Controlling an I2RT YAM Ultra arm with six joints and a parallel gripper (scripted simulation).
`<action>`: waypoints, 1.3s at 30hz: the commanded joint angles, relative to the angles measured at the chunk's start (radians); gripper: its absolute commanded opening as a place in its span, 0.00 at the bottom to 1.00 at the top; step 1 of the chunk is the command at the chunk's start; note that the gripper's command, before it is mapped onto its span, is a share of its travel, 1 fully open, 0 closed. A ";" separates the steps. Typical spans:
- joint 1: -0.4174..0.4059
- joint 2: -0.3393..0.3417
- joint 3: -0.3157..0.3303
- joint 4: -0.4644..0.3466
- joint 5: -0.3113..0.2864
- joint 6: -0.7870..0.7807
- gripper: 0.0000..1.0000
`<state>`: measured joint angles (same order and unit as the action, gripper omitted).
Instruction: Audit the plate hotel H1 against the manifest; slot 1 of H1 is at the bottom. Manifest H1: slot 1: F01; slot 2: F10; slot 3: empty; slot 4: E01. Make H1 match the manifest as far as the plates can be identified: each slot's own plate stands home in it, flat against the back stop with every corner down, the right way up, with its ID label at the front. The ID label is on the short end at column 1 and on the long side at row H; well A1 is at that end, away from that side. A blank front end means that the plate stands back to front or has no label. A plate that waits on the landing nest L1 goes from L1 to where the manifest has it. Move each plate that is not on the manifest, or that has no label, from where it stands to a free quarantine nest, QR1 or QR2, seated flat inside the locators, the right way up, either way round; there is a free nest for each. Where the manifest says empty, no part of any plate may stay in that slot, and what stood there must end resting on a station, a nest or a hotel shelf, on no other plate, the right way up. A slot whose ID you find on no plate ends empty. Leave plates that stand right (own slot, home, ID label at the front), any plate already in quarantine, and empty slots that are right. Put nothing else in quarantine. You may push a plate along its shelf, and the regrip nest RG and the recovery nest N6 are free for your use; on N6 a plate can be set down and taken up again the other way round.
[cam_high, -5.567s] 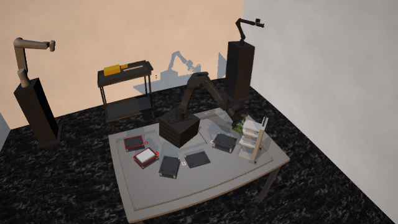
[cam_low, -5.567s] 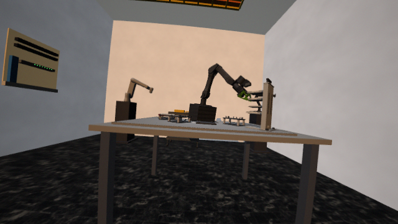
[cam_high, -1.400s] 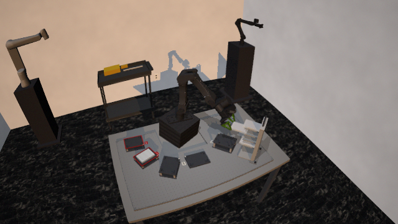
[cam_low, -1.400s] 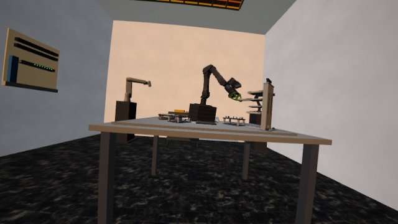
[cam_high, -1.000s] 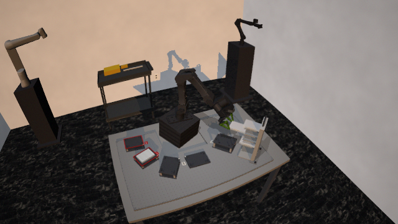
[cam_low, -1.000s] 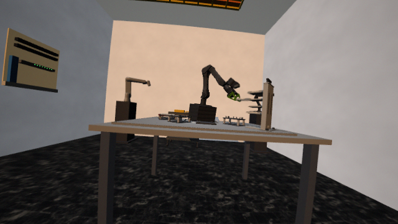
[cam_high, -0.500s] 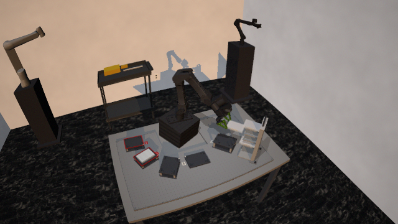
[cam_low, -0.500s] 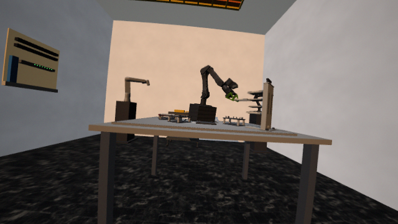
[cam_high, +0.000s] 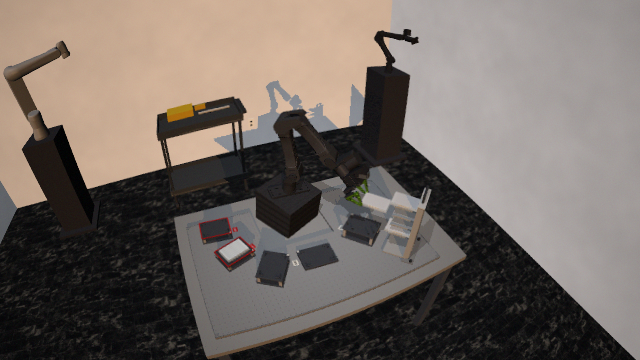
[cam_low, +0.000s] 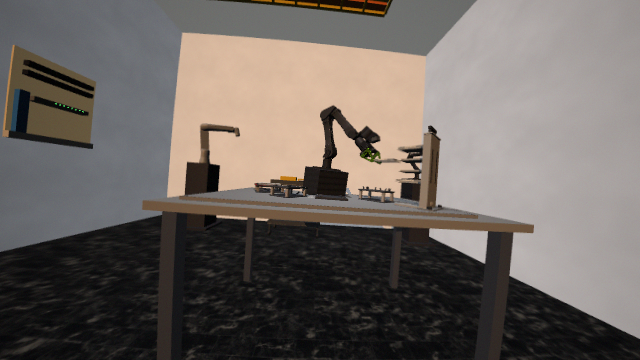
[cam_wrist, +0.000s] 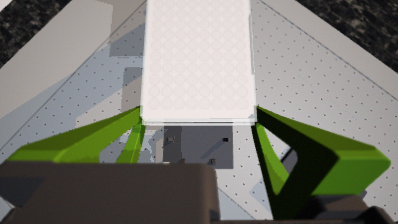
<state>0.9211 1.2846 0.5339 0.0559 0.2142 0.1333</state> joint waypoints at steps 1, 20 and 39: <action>0.003 -0.024 0.002 0.005 0.007 0.004 0.86; 0.028 -0.108 -0.065 -0.015 0.026 0.020 0.86; 0.025 -0.045 -0.127 0.109 0.024 0.019 0.86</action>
<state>0.9466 1.2392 0.4049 0.1112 0.2359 0.1516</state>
